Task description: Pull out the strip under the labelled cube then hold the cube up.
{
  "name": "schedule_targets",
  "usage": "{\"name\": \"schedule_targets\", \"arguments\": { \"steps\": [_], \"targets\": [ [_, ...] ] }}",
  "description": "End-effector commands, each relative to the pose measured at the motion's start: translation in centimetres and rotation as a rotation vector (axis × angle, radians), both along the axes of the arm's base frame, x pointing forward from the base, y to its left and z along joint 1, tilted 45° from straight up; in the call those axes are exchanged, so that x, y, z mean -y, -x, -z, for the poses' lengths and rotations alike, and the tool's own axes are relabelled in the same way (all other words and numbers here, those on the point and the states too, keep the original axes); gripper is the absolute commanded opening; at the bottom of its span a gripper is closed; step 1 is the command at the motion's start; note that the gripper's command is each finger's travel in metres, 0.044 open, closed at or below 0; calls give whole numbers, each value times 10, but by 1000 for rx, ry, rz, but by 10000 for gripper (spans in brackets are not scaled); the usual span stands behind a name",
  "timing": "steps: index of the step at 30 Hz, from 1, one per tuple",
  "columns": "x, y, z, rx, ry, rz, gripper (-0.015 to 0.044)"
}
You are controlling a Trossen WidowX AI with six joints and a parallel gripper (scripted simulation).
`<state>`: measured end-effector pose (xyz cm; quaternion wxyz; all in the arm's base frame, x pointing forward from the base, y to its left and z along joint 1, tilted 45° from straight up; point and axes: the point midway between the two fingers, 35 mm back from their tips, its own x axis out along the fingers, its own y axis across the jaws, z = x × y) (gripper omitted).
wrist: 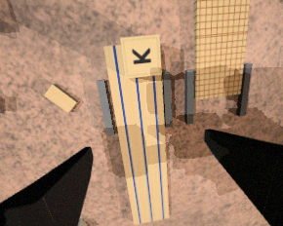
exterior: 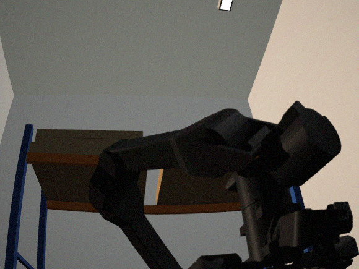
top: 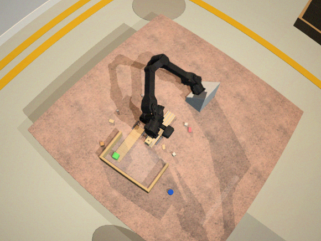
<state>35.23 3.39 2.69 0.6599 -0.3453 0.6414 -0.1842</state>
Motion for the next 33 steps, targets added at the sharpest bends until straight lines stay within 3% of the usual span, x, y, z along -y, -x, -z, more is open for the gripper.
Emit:
{"name": "schedule_targets", "arguments": {
  "steps": [1, 16, 23, 33],
  "targets": [
    [-4, -15, -1, -2, 6, -5, 440],
    [-17, -62, -4, 1, 5, -5, 440],
    [-11, -64, 3, 1, 5, -5, 256],
    [0, -66, 15, 1, 5, -5, 250]
  ]
}}
